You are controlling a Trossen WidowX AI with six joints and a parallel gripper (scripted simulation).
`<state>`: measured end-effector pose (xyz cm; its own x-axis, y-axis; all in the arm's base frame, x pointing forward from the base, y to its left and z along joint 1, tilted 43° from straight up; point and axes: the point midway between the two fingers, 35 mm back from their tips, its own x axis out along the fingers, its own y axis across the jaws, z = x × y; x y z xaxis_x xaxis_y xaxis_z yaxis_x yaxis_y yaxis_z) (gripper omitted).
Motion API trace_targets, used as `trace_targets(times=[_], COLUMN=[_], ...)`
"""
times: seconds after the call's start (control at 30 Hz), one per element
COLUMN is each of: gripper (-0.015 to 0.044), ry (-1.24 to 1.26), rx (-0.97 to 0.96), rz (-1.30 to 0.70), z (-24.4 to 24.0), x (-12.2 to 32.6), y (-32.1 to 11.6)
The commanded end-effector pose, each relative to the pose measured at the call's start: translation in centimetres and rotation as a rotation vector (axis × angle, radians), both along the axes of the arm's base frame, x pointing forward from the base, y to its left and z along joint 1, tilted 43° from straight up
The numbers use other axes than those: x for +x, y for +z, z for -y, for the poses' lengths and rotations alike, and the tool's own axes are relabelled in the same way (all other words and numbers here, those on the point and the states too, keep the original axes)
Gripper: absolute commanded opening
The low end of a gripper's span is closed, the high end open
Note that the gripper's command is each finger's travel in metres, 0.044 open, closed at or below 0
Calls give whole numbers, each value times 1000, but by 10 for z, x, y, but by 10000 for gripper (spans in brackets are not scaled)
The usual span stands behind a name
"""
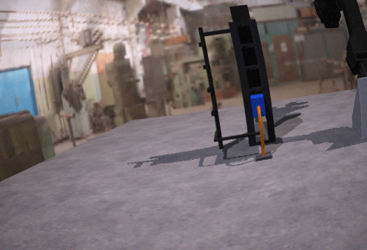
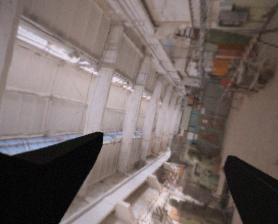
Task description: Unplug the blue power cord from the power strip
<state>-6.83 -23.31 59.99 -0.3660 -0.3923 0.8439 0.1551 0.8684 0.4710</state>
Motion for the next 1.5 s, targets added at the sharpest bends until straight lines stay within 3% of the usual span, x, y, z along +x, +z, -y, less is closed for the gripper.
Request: trace_targets(times=[0.0, 0.27, 0.6, 0.87, 1.17, 1.47], gripper=[374, 164, 160, 160, 160, 160], ry=[0, 11, 51, 84, 125, 155], rx=[3, 192, 490, 655, 783, 807], rz=[-1, -71, -293, -523, -873, -1277], z=[1, 46, 105, 126, 124, 89], x=[0, 34, 119, 192, 289, 381], y=[0, -18, -60, -96, -147, -203])
